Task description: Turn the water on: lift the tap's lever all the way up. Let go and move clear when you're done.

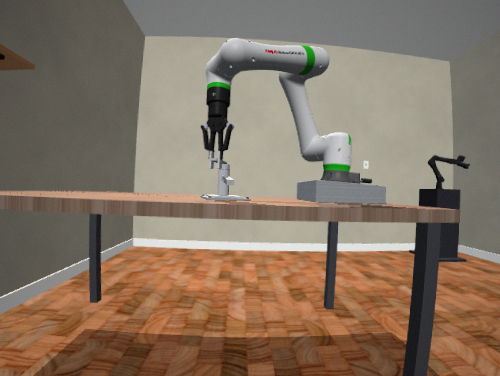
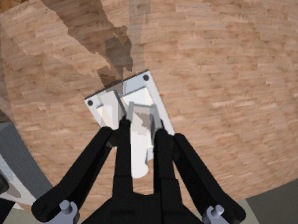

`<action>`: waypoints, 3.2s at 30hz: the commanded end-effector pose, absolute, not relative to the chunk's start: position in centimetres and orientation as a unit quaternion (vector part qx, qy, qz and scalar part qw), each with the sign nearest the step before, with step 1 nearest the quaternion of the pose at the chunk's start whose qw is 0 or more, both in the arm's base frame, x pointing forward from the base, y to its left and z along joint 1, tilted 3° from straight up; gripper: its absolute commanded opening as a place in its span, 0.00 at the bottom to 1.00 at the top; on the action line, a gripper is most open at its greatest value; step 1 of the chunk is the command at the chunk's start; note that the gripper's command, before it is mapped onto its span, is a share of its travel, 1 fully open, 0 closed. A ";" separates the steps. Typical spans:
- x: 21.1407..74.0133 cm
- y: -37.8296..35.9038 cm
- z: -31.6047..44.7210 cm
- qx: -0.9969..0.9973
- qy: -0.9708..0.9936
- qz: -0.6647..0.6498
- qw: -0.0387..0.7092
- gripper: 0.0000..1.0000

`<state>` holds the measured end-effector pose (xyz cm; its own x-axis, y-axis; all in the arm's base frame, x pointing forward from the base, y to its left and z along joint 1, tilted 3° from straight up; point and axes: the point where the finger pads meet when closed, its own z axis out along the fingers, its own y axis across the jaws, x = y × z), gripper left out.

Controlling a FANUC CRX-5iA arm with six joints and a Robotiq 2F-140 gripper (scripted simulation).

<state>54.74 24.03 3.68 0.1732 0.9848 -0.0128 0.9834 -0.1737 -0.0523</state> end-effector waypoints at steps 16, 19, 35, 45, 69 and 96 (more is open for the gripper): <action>54.8 23.9 4.4 -0.766 -0.643 0.022 0.016 0.00; 54.8 23.8 5.0 -0.766 -0.643 0.022 0.016 0.00; 54.7 22.8 7.4 -0.766 -0.643 0.022 0.016 0.00; 54.7 22.7 7.5 -0.766 -0.643 0.022 0.016 0.00; 54.7 22.7 7.5 -0.766 -0.643 0.022 0.016 0.00; 54.7 22.7 7.5 -0.766 -0.643 0.022 0.016 0.00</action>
<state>54.69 22.68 7.50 0.1732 0.9848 -0.0124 0.9834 -0.1737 -0.0526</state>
